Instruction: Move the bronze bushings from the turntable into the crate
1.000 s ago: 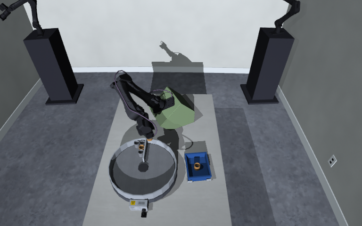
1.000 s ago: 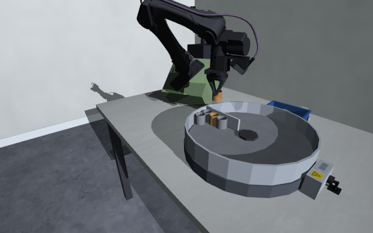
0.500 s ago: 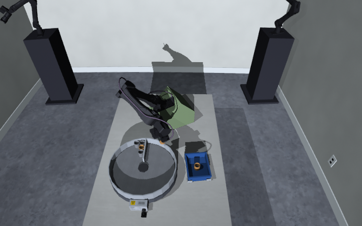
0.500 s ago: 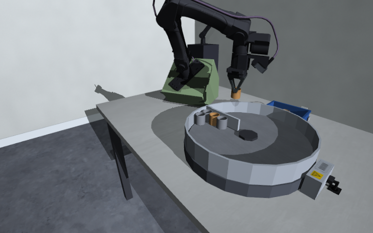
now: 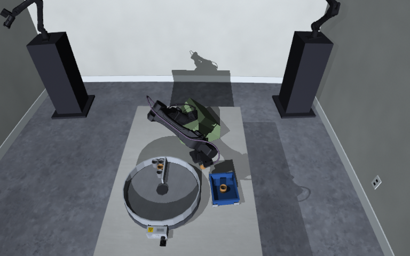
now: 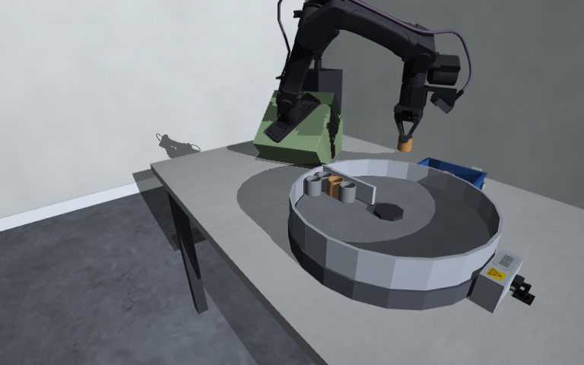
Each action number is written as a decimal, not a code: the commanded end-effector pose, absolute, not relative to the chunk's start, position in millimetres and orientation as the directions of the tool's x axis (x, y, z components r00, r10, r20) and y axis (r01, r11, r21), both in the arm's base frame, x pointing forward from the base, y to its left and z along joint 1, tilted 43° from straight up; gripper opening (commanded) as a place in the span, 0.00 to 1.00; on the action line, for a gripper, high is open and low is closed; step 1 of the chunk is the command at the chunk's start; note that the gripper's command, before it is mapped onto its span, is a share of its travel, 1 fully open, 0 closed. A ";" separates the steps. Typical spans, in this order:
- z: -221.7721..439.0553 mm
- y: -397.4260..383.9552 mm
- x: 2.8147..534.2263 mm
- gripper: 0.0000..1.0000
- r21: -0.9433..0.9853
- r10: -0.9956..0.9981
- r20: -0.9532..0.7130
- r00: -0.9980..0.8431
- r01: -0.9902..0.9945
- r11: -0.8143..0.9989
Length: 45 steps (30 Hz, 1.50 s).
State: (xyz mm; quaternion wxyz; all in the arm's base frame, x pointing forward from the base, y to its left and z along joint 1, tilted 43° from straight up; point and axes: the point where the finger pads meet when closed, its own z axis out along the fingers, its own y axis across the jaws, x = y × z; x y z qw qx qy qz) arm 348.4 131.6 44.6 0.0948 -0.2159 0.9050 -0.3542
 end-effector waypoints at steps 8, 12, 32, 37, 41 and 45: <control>30.7 195.5 367.5 0.00 -0.673 -0.459 -0.063 -0.886 -0.302 0.675; 21.9 210.5 373.6 0.00 -0.675 -0.459 -0.064 -0.886 -0.300 0.674; 2.4 243.3 386.4 0.00 -0.677 -0.461 -0.066 -0.885 -0.299 0.672; 10.0 246.0 389.1 0.00 -0.675 -0.461 -0.086 -0.883 -0.289 0.679; 1.4 245.5 387.9 0.00 -0.680 -0.462 -0.068 -0.884 -0.298 0.670; 9.3 247.3 389.4 0.00 -0.675 -0.462 -0.084 -0.883 -0.291 0.678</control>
